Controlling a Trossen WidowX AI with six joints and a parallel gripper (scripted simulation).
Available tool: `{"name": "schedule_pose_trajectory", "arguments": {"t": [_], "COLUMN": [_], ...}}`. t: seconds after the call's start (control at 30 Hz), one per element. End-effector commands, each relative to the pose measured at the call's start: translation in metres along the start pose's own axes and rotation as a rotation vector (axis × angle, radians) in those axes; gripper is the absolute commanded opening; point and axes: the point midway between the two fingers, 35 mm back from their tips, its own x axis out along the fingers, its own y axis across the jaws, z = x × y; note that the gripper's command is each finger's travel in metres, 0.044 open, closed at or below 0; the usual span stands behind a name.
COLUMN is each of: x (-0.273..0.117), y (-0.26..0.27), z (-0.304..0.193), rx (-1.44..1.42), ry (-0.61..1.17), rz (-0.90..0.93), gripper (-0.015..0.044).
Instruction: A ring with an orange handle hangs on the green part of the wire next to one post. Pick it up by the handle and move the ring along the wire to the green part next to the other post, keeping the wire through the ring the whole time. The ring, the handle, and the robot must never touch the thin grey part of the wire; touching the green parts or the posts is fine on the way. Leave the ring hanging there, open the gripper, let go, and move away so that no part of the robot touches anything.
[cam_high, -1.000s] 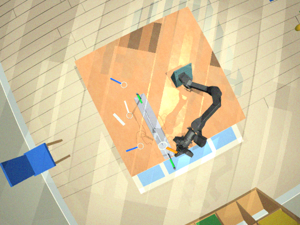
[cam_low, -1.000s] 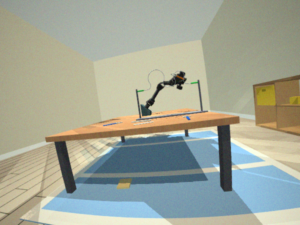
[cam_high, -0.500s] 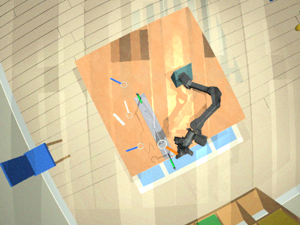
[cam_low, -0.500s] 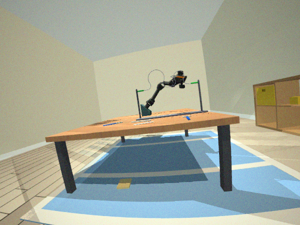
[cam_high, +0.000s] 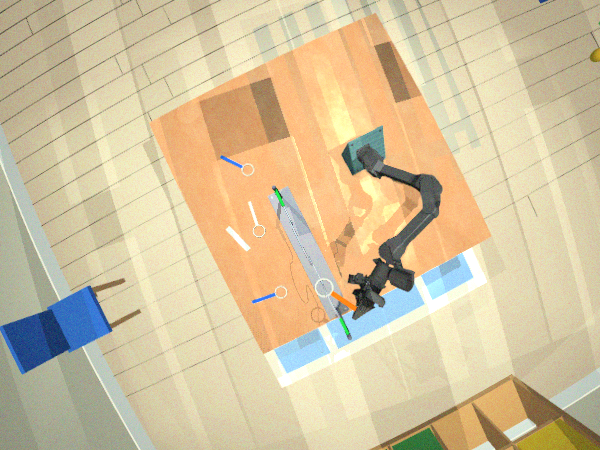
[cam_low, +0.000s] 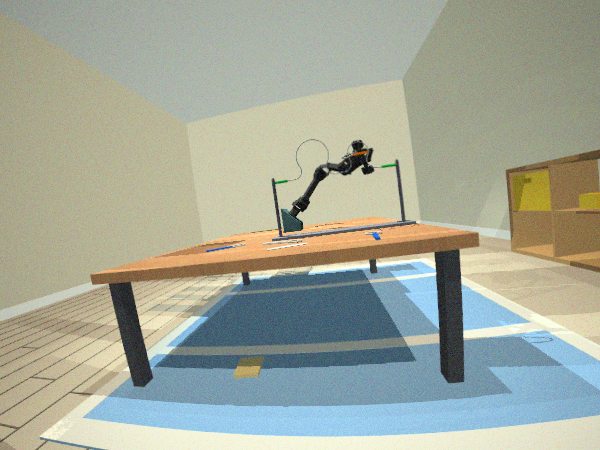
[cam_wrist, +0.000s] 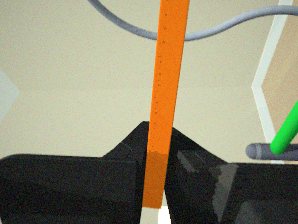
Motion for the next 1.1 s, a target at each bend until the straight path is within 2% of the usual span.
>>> {"name": "schedule_pose_trajectory", "arguments": {"t": [0.0,0.5,1.07], "x": [0.0,0.001,-0.005], "y": [0.004,-0.005,-0.053], "z": [0.0,-0.002,-0.002], "rx": [0.06,0.102,-0.142], "ry": [-0.008,-0.012,0.021], "rz": [0.036,0.061,-0.075], "gripper": [-0.015,-0.015,-0.015]}}
